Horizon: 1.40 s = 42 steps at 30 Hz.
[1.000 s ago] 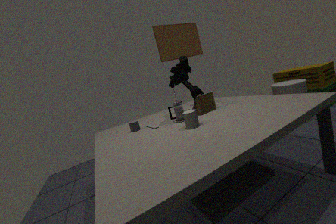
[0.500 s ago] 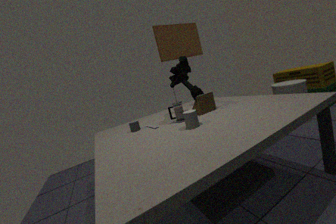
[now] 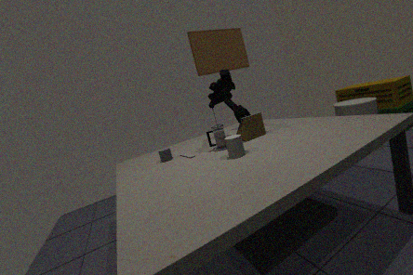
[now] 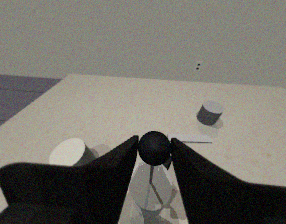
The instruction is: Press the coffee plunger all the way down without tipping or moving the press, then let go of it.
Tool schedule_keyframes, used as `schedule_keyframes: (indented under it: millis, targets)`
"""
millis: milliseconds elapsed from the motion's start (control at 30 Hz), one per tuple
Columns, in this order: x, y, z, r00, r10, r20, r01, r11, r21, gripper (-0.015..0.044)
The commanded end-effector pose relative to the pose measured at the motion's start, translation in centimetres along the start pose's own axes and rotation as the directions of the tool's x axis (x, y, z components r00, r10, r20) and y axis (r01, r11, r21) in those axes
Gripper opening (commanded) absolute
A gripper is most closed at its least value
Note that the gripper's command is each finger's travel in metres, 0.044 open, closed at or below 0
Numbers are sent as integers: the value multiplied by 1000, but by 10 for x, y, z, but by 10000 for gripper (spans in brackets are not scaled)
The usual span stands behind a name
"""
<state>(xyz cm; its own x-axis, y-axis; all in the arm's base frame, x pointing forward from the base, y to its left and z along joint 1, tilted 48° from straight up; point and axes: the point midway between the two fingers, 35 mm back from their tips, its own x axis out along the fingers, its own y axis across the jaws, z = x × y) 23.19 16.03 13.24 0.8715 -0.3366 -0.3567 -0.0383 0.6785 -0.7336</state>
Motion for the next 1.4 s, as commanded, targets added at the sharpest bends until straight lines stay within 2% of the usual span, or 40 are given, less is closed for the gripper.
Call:
schedule_keyframes:
  millis: [0, 1367]
  targets:
    - [7, 1, -10, 1000, 3, -15, -3, 1000, 2, 124]
    - [45, 4, -65, 1000, 6, -15, -6, 1000, 2, 124]
